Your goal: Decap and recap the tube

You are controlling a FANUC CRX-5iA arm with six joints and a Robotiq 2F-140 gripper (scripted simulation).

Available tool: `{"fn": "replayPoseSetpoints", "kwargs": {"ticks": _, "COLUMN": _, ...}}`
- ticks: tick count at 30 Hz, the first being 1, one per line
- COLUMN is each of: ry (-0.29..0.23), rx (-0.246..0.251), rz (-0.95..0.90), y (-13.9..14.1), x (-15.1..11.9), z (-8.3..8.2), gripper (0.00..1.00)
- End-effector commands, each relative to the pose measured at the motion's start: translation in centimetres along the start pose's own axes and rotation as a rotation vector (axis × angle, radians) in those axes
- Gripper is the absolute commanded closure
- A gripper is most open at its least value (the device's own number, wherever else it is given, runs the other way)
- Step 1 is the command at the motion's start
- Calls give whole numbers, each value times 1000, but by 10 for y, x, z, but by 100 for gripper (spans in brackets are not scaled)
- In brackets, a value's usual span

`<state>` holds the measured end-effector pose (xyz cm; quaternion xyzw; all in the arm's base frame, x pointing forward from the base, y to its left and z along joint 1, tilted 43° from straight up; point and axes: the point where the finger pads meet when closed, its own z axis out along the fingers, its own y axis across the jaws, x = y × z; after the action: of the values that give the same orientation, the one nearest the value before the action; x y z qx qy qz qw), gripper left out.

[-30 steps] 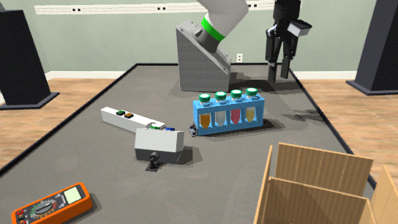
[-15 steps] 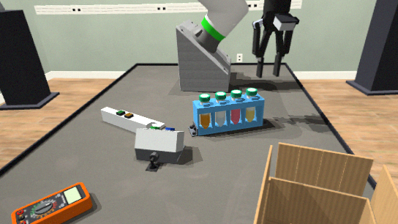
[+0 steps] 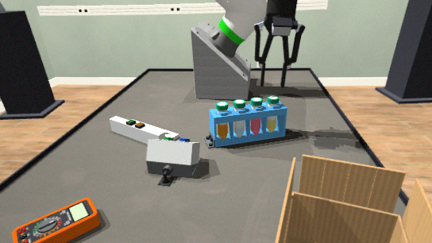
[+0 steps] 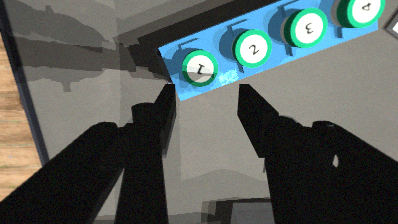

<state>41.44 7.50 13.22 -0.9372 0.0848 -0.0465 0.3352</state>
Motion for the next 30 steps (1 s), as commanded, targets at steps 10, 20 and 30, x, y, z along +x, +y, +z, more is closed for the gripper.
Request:
{"fn": "replayPoseSetpoints", "kwargs": {"ticks": 10, "ry": -3, "rx": -5, "rz": 300, "y": 53, "x": 22, "z": 2, "gripper": 59}}
{"fn": "replayPoseSetpoints", "kwargs": {"ticks": 20, "ry": -6, "rx": -2, "rz": 495, "y": 91, "x": 33, "z": 4, "gripper": 59}}
{"fn": "replayPoseSetpoints", "kwargs": {"ticks": 30, "ry": -11, "rx": 8, "rz": 757, "y": 139, "x": 41, "z": 7, "gripper": 59}}
